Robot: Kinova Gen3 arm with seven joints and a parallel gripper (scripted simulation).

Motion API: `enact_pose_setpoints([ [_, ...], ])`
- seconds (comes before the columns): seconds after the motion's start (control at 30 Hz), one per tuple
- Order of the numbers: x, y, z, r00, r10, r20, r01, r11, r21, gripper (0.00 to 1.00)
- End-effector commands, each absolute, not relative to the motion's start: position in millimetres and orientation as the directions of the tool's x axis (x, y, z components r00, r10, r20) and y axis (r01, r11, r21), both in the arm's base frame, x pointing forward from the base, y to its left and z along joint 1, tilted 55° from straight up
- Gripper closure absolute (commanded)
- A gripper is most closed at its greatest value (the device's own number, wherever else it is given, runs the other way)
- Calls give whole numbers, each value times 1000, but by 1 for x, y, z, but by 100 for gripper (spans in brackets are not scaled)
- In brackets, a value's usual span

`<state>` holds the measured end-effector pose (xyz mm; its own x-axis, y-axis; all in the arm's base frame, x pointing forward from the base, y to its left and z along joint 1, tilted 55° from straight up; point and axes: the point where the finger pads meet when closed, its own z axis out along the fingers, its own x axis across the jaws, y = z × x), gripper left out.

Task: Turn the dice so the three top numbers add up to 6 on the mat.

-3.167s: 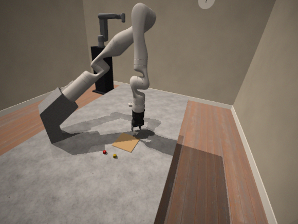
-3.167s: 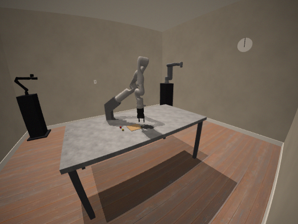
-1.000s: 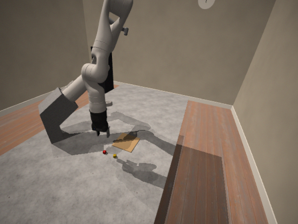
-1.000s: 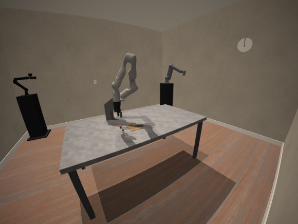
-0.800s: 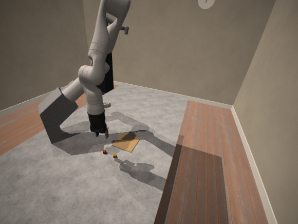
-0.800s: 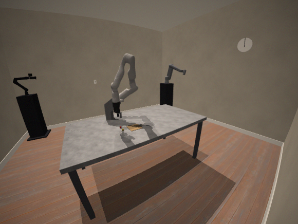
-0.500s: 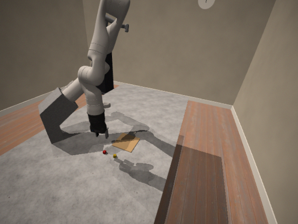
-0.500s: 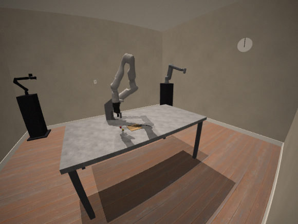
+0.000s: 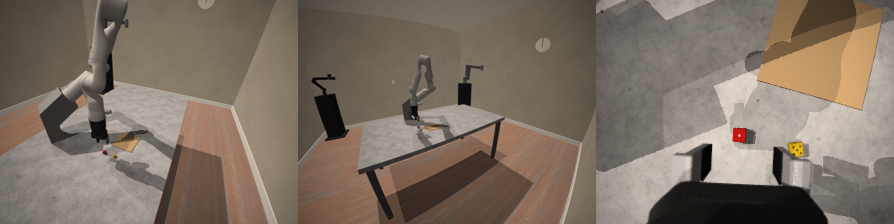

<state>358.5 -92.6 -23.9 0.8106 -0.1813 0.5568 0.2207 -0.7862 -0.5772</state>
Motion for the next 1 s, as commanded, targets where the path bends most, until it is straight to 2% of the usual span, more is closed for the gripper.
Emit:
enact_pose_setpoints([
  [0.0, 364, -71, -33, 814, -188, 549, 231, -763, -603, 0],
  [0.03, 364, -71, -33, 814, -188, 549, 231, -763, -603, 36],
  [0.97, 364, -71, -33, 814, -188, 549, 231, -763, -603, 36],
])
